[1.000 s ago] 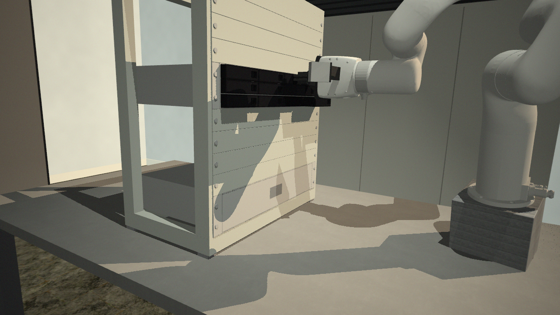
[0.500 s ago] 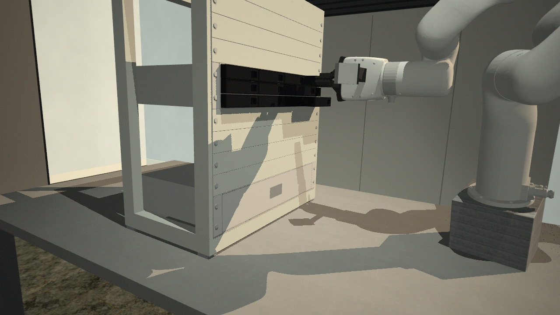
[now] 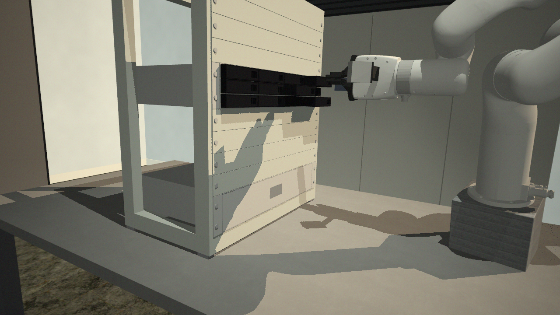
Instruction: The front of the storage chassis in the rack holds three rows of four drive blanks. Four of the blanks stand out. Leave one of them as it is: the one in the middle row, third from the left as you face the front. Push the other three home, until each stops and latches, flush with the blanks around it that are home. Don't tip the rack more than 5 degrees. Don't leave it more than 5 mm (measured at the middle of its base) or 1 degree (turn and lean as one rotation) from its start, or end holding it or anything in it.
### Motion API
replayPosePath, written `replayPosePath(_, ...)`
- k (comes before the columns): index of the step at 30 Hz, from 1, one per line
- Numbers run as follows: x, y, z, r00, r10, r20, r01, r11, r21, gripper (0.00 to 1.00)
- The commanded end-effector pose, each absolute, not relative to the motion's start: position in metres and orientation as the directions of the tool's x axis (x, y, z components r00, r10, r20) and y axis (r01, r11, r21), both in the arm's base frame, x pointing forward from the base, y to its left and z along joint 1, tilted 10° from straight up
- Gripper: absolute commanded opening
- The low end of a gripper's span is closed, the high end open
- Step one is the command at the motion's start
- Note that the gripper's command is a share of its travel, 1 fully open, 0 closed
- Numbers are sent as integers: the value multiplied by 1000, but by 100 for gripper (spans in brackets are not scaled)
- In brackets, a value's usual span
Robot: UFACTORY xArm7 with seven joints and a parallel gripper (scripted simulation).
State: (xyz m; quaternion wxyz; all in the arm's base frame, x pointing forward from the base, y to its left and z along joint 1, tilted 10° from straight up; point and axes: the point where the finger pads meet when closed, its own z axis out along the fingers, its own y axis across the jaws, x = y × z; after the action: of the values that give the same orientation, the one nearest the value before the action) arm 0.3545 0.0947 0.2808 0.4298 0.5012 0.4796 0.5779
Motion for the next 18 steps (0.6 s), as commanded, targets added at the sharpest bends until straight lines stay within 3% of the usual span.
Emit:
replayPosePath(1, 355, 92, 280, -128, 977, 168, -18, -171, 985, 0)
replayPosePath(18, 360, 32, 233, -128, 978, 168, -18, -171, 985, 0)
